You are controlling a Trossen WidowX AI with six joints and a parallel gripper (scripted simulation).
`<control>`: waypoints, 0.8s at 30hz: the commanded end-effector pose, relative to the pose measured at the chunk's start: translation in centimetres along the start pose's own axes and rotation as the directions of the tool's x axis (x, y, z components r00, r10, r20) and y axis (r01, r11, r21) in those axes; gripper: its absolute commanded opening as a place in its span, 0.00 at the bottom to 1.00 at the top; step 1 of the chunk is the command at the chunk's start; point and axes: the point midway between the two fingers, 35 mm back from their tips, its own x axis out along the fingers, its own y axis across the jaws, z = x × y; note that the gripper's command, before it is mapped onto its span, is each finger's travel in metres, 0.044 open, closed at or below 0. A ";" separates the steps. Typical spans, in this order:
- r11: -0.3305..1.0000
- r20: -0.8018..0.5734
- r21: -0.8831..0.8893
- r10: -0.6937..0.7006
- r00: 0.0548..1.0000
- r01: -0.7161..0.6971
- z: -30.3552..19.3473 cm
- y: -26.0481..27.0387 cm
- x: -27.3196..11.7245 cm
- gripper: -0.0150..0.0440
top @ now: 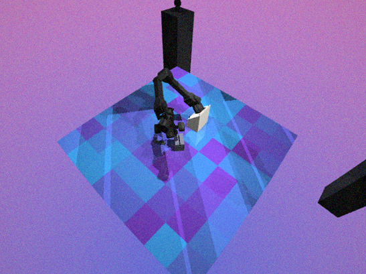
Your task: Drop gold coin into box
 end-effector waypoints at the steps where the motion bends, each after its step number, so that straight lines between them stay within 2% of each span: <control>1: 1.000 -0.002 -0.002 0.006 1.000 -0.006 0.3 1.3 0.1 0.25; 24: 1.000 -0.010 -0.004 -0.004 1.000 0.004 0.7 5.8 0.3 0.25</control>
